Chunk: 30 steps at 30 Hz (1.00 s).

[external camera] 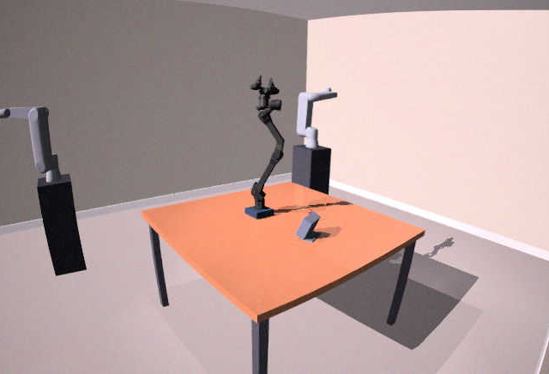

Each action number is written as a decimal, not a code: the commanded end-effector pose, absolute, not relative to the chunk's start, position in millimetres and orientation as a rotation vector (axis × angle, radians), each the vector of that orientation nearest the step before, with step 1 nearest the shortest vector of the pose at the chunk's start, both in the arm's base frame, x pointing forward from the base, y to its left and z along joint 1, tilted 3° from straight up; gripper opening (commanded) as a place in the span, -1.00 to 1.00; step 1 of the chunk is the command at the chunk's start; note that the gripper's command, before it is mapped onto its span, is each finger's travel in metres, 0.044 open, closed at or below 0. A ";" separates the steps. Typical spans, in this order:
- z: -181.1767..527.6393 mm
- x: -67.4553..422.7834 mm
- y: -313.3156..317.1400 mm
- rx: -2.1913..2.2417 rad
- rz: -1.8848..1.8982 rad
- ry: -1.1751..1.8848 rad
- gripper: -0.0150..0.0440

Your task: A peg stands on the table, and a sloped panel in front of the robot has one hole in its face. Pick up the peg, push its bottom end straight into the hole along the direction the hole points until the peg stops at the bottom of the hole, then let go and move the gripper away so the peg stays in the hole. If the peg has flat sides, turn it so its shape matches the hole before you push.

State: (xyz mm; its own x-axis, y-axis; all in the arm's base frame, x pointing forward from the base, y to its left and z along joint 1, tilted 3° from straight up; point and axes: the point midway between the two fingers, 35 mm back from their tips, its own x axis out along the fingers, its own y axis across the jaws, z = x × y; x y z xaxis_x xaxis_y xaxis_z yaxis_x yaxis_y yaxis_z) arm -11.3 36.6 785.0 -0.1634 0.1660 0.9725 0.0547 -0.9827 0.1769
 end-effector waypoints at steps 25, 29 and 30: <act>770.1 -66.0 -54.0 1.997 2.797 0.335 1.00; 765.4 -72.0 -73.7 1.989 2.890 0.356 1.00; 764.1 -73.2 -78.7 1.987 2.913 0.361 1.00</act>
